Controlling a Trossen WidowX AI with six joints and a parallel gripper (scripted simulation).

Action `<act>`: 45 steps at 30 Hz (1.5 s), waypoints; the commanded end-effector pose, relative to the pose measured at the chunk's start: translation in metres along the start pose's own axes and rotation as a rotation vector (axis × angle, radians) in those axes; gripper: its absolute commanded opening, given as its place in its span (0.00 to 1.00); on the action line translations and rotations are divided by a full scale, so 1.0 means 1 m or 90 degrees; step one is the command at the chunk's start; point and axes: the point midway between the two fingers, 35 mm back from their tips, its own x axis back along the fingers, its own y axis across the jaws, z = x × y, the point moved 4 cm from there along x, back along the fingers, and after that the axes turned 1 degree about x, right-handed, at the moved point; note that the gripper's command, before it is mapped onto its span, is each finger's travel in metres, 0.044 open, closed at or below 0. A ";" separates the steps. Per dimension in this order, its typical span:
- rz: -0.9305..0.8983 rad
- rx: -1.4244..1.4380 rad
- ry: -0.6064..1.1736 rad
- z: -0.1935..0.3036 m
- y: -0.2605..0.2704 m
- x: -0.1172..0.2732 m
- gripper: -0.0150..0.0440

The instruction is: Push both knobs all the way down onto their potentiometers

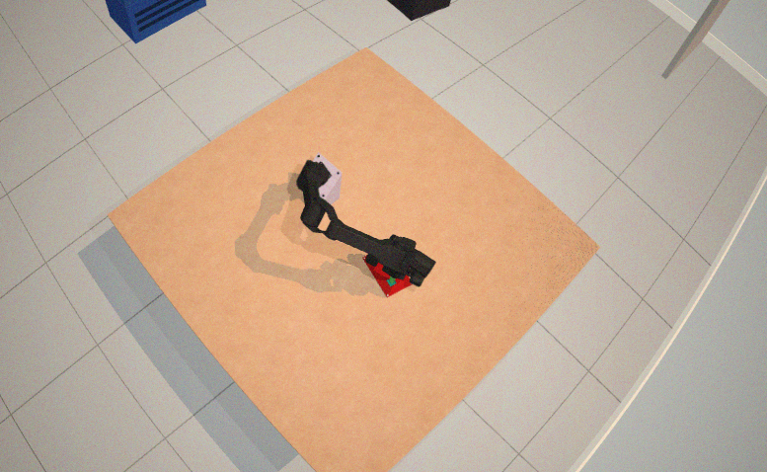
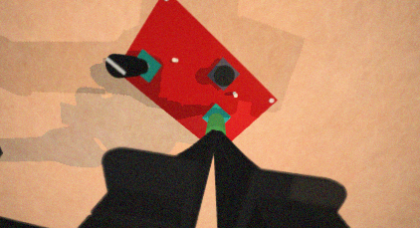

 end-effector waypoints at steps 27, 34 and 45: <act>-0.001 -0.002 0.001 0.001 0.000 -0.004 0.25; -0.001 -0.002 0.001 0.001 0.000 -0.004 0.25; -0.001 -0.002 0.001 0.001 0.000 0.007 0.25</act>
